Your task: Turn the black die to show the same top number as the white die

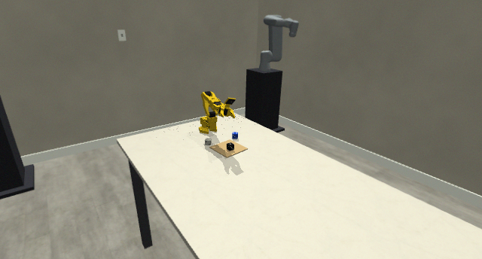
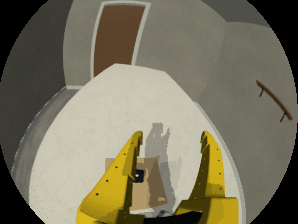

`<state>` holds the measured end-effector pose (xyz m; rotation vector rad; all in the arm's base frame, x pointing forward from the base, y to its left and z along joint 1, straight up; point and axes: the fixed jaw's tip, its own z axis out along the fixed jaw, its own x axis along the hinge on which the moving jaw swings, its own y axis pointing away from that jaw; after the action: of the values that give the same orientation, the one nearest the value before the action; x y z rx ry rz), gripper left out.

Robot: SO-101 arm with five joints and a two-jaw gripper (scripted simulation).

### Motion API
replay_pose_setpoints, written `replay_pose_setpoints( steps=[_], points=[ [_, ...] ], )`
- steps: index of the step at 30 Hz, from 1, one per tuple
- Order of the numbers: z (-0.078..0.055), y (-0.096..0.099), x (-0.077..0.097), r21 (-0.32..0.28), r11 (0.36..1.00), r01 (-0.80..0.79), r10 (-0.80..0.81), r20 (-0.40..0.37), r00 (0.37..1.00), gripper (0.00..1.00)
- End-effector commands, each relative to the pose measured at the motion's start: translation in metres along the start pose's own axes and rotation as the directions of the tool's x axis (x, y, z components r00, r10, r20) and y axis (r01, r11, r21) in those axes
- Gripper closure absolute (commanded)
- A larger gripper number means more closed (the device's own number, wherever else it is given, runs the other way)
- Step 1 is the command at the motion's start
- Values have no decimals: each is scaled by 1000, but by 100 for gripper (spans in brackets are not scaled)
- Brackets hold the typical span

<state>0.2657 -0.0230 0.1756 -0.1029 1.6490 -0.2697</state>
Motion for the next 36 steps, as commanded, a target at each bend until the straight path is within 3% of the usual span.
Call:
replay_pose_setpoints(
  steps=[1,5,9,18,22,24,26,31,36],
  points=[
    [7,-8,-23,6,993,114,-114,-1,994,65],
    [12,-8,-21,-40,968,249,-251,-94,963,65],
    [14,-9,-19,-76,946,317,-324,-138,936,65],
    [12,-11,-11,-316,763,564,-641,-258,723,65],
    [6,-12,-8,-438,648,623,-754,-257,604,65],
    [6,-12,-8,-438,648,623,-754,-257,604,65],
    [3,-12,-6,-496,587,639,-801,-244,546,65],
    [-7,-13,-3,-620,439,651,-888,-189,419,65],
    [-17,-14,-1,-705,312,637,-938,-120,326,65]
  ],
)
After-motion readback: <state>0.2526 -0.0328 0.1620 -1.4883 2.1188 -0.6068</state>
